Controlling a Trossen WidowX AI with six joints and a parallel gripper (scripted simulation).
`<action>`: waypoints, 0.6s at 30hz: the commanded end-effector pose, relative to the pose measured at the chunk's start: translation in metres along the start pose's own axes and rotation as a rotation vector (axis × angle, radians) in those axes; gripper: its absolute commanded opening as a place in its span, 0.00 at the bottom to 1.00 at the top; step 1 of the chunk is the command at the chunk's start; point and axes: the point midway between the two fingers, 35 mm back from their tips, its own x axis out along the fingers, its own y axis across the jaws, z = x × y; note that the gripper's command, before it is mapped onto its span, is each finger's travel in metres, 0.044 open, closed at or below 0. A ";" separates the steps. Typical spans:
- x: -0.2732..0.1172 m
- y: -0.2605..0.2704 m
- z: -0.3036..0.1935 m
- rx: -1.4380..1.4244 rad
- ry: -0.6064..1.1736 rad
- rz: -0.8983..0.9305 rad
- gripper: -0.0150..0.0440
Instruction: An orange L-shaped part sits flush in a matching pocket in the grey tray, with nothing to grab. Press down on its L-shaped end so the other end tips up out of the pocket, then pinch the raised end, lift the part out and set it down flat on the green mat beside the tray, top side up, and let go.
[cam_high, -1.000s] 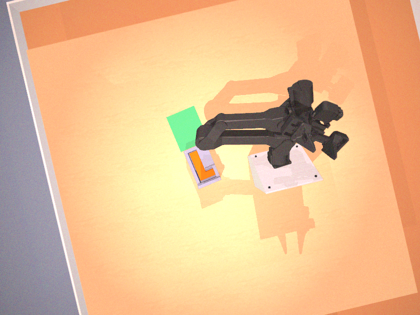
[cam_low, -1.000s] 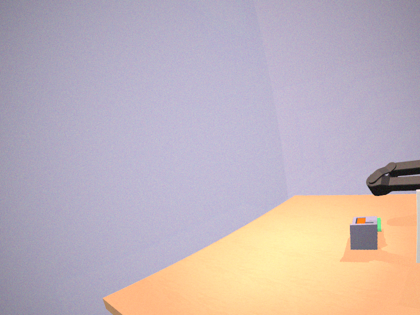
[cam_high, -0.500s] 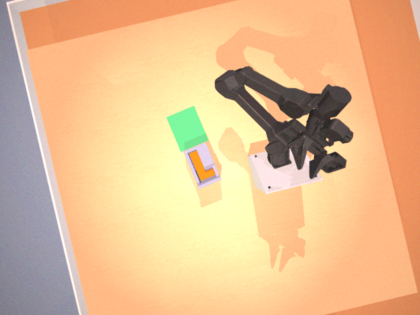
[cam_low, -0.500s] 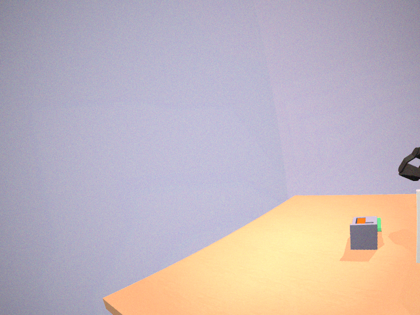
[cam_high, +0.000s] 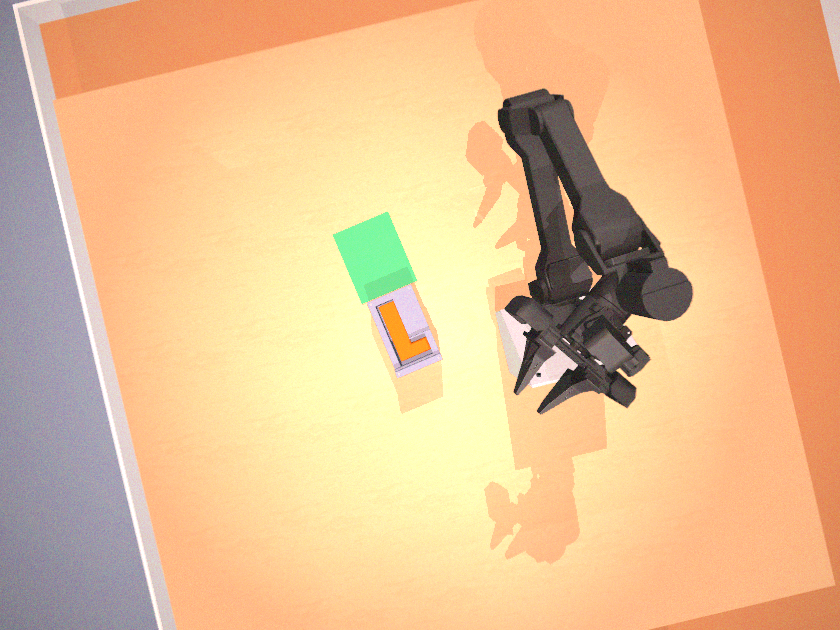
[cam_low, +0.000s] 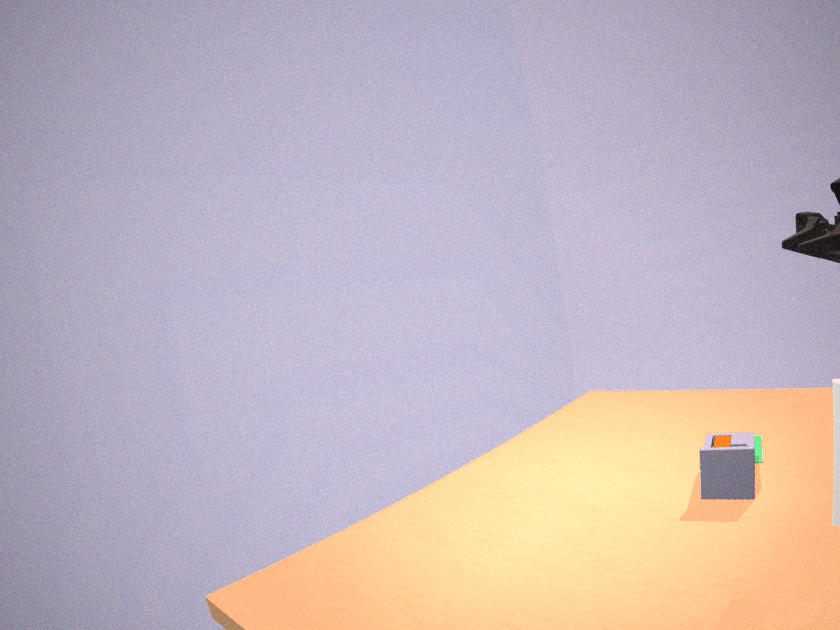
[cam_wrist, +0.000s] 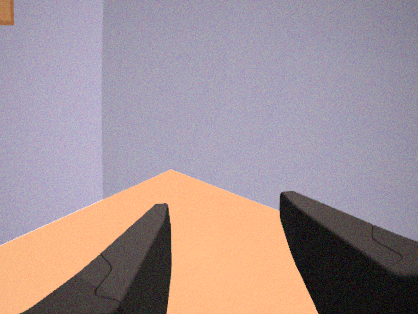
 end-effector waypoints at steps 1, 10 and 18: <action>0.029 -0.009 -0.017 0.034 0.182 -0.026 0.56; 0.096 -0.048 -0.101 0.208 0.765 -0.127 0.56; 0.117 -0.079 -0.196 0.427 1.308 -0.219 0.56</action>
